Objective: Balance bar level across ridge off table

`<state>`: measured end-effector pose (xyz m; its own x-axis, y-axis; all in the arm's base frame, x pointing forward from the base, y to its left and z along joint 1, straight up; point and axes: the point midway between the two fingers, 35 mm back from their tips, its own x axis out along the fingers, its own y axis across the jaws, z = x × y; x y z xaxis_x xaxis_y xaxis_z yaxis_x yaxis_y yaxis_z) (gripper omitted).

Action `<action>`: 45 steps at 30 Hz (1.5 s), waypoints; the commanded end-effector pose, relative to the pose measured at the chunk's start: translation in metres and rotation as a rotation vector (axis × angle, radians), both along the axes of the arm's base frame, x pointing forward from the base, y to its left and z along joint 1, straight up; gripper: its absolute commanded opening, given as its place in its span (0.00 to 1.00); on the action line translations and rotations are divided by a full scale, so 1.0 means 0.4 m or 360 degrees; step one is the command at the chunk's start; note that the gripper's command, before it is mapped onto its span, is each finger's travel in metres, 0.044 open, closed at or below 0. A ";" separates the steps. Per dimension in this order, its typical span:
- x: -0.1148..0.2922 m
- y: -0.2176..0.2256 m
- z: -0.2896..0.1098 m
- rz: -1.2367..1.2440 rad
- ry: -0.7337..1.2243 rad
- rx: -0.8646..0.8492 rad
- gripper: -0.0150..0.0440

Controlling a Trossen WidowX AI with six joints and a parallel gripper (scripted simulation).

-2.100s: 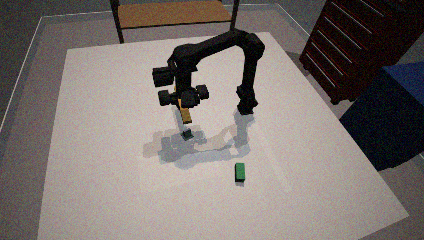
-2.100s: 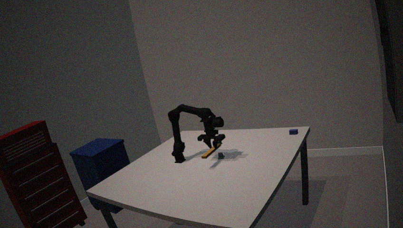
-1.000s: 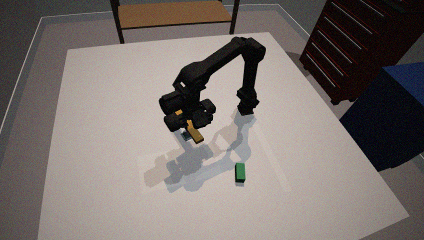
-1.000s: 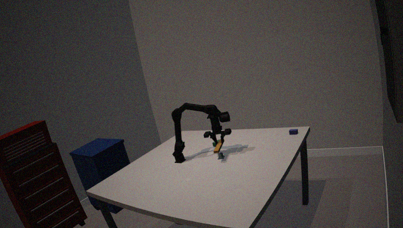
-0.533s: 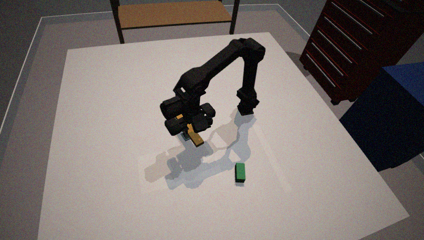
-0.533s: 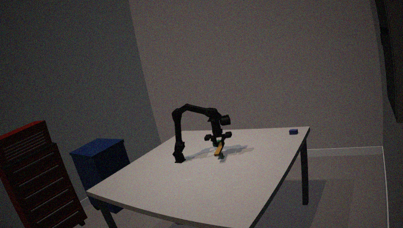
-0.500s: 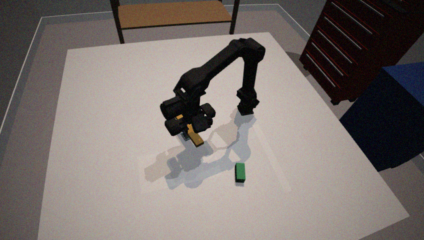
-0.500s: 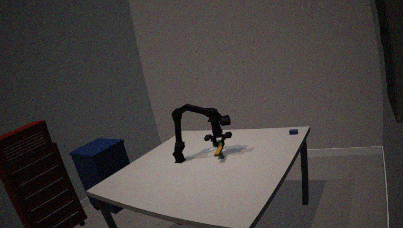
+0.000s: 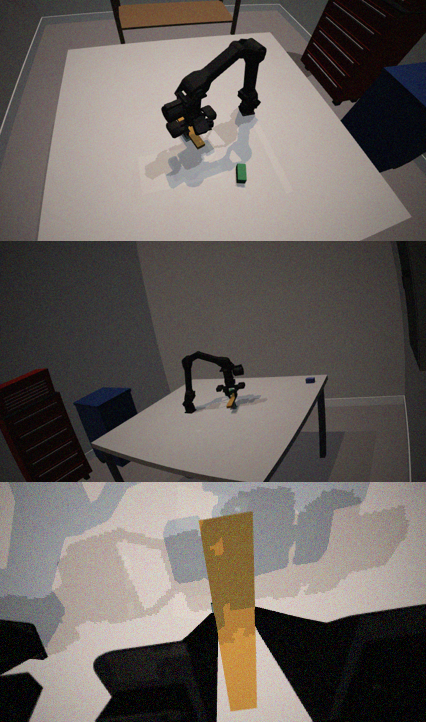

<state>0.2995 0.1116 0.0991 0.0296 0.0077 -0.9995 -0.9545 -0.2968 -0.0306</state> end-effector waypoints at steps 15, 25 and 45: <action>0.000 0.001 -0.003 0.0009 0.0000 0.0005 0.25; 0.000 0.001 -0.005 0.0009 0.0000 0.0005 0.25; 0.000 0.001 -0.009 0.0009 0.0000 0.0005 0.25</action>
<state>0.2995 0.1115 0.0960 0.0299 0.0078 -0.9995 -0.9546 -0.2964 -0.0308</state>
